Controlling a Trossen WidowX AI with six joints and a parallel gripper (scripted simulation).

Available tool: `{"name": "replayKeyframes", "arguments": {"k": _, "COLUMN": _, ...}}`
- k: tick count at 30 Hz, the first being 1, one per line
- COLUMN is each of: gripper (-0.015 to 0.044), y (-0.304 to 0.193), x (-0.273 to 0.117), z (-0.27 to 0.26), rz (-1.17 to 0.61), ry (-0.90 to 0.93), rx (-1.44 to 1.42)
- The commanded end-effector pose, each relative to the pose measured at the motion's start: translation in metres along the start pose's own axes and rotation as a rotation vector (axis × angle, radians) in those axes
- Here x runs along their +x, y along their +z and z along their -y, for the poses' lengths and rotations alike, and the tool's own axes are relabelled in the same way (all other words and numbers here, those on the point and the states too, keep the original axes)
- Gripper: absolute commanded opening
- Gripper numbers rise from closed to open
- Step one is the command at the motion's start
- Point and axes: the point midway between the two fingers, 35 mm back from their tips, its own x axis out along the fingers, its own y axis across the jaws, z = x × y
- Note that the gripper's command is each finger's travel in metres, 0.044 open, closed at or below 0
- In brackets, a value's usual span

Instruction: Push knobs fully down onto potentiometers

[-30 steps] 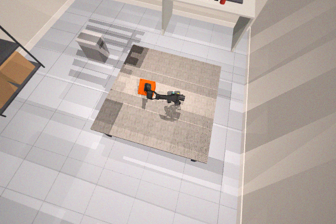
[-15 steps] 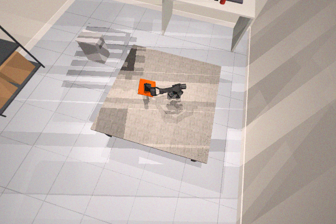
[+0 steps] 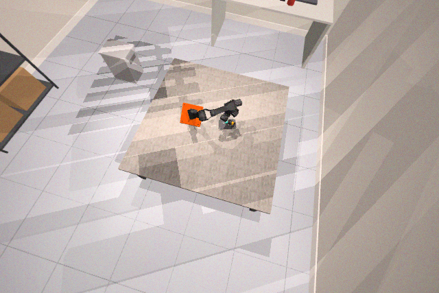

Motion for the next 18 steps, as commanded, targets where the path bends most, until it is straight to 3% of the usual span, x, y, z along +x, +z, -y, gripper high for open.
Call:
{"name": "replayKeyframes", "arguments": {"k": 1, "gripper": 0.0000, "y": 0.001, "x": 0.015, "z": 0.000, "rz": 0.006, "ry": -0.005, "rx": -0.011}}
{"name": "replayKeyframes", "arguments": {"k": 18, "gripper": 0.0000, "y": 0.001, "x": 0.033, "z": 0.000, "rz": 0.006, "ry": -0.006, "rx": -0.011}}
